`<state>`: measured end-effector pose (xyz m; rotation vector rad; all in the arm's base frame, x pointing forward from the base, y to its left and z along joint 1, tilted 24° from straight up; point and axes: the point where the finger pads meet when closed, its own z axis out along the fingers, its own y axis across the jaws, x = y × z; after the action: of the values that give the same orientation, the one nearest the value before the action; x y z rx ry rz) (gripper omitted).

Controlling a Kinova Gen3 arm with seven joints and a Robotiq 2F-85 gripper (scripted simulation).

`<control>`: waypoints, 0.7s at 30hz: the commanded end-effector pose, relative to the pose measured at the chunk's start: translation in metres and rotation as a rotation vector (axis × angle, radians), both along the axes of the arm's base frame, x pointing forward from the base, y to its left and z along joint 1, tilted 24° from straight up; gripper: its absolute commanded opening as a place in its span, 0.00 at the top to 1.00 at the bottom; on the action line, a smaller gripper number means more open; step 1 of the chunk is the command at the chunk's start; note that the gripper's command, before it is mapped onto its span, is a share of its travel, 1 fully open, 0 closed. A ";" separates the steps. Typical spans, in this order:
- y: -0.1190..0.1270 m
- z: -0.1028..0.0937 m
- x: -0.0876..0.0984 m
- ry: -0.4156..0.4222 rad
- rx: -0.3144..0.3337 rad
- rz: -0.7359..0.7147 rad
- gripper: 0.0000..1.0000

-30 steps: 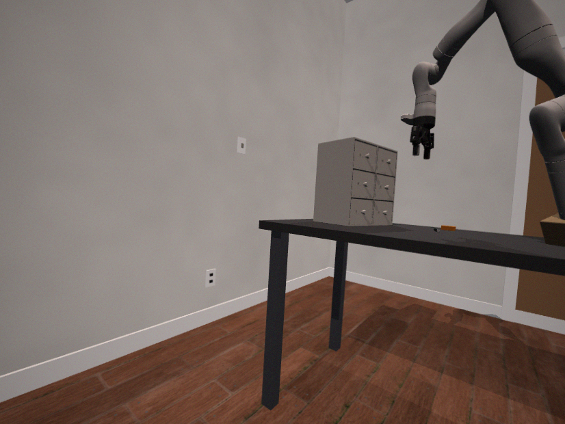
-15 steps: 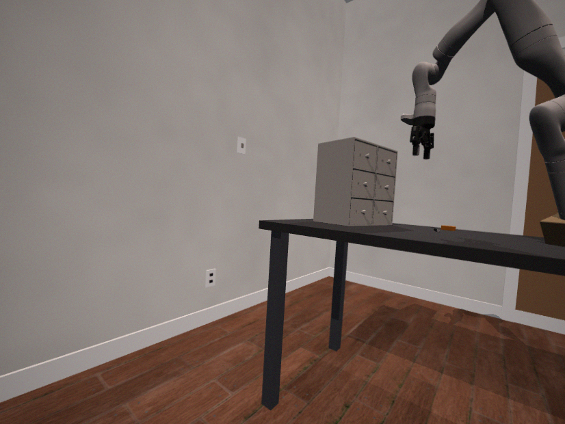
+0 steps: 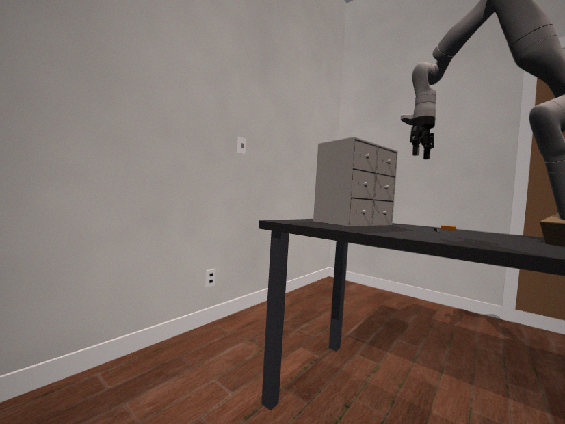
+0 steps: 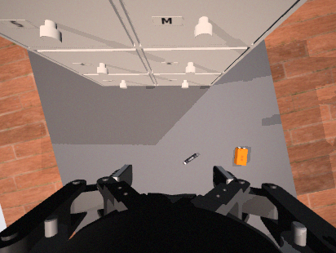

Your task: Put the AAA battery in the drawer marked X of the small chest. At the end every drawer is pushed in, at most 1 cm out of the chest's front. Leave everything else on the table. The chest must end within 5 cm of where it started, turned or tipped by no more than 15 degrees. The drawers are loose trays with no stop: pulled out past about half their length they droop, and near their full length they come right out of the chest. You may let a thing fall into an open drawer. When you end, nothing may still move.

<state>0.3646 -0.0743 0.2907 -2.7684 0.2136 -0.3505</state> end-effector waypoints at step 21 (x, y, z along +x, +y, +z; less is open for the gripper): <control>0.027 0.006 0.004 -0.001 -0.001 -0.001 0.00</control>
<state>0.3675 -0.0594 0.2930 -2.7613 0.2364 -0.3487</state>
